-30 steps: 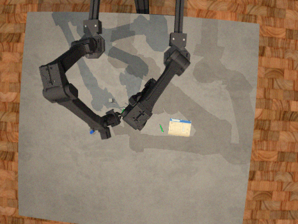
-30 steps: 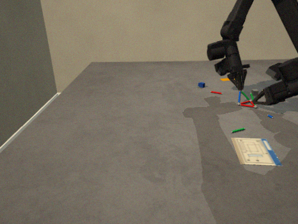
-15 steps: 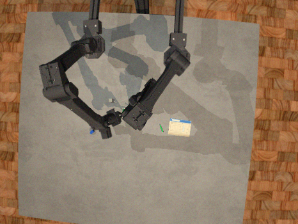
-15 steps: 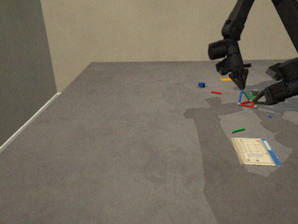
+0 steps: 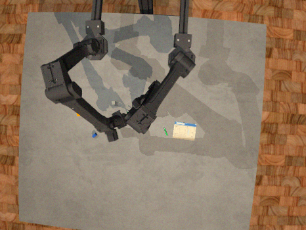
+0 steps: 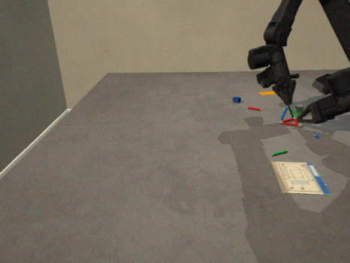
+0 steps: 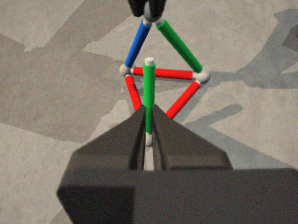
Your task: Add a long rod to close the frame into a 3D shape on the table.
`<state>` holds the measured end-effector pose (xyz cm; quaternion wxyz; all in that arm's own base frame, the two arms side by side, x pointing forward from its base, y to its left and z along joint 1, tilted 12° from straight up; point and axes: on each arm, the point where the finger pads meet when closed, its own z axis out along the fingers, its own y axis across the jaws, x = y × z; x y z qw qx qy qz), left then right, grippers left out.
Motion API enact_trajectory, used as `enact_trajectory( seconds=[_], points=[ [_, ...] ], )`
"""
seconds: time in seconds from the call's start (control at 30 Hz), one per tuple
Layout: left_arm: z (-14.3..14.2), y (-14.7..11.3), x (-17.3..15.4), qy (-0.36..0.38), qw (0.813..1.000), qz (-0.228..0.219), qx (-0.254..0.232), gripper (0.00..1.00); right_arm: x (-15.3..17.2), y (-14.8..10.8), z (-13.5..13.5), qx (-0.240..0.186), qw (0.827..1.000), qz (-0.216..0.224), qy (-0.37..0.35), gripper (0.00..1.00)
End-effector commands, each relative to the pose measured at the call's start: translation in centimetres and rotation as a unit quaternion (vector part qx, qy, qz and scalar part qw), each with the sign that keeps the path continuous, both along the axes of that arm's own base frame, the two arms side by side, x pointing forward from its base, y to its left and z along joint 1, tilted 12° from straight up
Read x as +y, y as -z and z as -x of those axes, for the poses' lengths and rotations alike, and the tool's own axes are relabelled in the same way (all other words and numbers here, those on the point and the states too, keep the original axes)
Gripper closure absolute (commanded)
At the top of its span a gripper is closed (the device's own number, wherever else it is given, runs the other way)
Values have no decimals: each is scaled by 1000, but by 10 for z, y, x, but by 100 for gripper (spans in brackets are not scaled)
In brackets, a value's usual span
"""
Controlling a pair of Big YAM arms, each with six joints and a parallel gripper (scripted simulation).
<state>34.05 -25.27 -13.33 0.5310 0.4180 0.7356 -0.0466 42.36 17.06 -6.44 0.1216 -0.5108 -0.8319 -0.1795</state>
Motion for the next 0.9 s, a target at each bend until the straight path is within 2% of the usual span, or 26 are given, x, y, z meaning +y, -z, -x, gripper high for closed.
enact_trajectory(
  seconds=[0.0, 0.23, 0.57, 0.63, 0.67, 0.87],
  points=[
    [-1, -4, -1, 1, 1000, 5, -7, 100, 0, -2, -5, -7, 1000, -1, 8, 100],
    [-1, -4, -1, 1, 1000, 5, -7, 100, 0, -2, -5, -8, 1000, -1, 5, 100],
    [-1, -4, -1, 1, 1000, 5, -7, 100, 14, 14, 20, 18, 1000, 1, -5, 100],
    [-1, -4, -1, 1, 1000, 5, -7, 100, 14, 14, 20, 18, 1000, 1, -5, 100],
    [-1, -4, -1, 1, 1000, 5, -7, 100, 17, 6, 15, 5, 1000, 0, -2, 100],
    [-1, -4, -1, 1, 1000, 5, -7, 100, 21, 6, 13, -3, 1000, -1, 8, 100]
  ],
)
